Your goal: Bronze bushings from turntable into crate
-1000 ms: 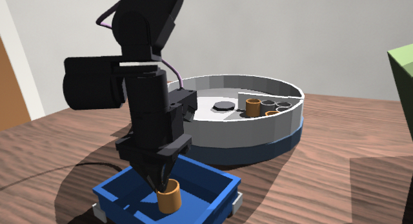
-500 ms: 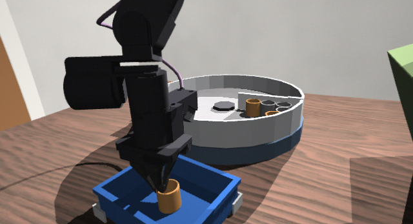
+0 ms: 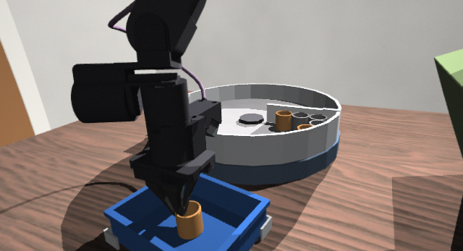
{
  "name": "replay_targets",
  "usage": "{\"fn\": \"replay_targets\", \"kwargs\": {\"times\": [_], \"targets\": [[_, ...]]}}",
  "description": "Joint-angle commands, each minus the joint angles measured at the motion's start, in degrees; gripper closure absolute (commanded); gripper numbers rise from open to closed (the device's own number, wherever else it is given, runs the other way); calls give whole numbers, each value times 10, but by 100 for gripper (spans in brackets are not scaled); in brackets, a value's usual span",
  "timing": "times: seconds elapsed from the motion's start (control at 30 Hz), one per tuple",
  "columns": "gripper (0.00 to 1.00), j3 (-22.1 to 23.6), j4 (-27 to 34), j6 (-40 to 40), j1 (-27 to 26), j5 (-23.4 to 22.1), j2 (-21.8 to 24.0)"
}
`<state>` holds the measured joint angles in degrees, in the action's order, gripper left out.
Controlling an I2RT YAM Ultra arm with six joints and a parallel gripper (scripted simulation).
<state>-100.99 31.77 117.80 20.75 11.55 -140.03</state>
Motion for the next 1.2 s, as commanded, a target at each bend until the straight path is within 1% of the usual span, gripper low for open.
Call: {"fn": "replay_targets", "kwargs": {"times": [0.0, 1.17], "targets": [[100, 12, 8, -5, -2, -2, 17], [100, 17, 1, -5, -3, -2, 20]]}}
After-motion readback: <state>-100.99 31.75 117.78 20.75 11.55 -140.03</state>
